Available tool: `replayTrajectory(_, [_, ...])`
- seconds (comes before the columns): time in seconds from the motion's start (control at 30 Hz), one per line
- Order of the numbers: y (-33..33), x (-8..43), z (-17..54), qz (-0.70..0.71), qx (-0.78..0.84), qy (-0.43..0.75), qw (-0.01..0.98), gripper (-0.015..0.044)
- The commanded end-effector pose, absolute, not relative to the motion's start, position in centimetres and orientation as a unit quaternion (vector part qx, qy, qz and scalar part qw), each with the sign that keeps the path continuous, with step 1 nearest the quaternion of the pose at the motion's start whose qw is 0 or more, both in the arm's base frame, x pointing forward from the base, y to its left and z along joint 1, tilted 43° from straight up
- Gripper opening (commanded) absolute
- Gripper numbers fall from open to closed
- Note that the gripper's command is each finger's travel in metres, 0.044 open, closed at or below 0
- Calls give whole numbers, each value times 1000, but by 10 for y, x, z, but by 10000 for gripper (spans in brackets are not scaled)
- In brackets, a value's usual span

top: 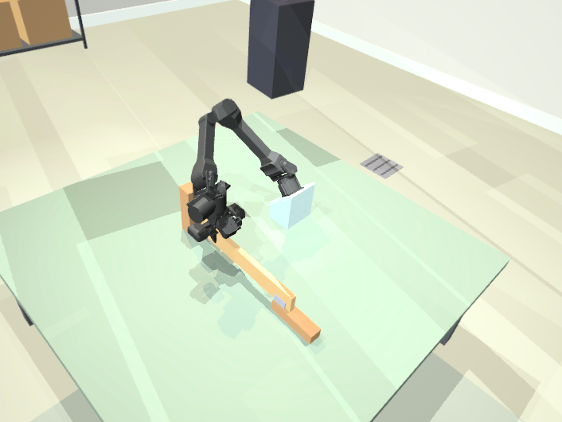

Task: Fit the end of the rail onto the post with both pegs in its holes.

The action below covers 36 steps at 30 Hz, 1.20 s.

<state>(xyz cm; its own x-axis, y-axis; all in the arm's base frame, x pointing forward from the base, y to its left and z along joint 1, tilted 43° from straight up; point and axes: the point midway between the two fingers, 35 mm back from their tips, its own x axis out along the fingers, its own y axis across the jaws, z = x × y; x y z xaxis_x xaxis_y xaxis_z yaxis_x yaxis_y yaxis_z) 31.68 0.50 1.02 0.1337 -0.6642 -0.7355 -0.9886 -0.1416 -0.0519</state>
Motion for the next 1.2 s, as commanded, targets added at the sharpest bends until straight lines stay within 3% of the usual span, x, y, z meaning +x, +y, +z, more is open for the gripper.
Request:
replayTrajectory(0.0, [4, 317, 13, 288, -700, 590, 281, 0])
replayTrajectory(1.17, [-4, 318, 20, 288, -700, 590, 281, 0])
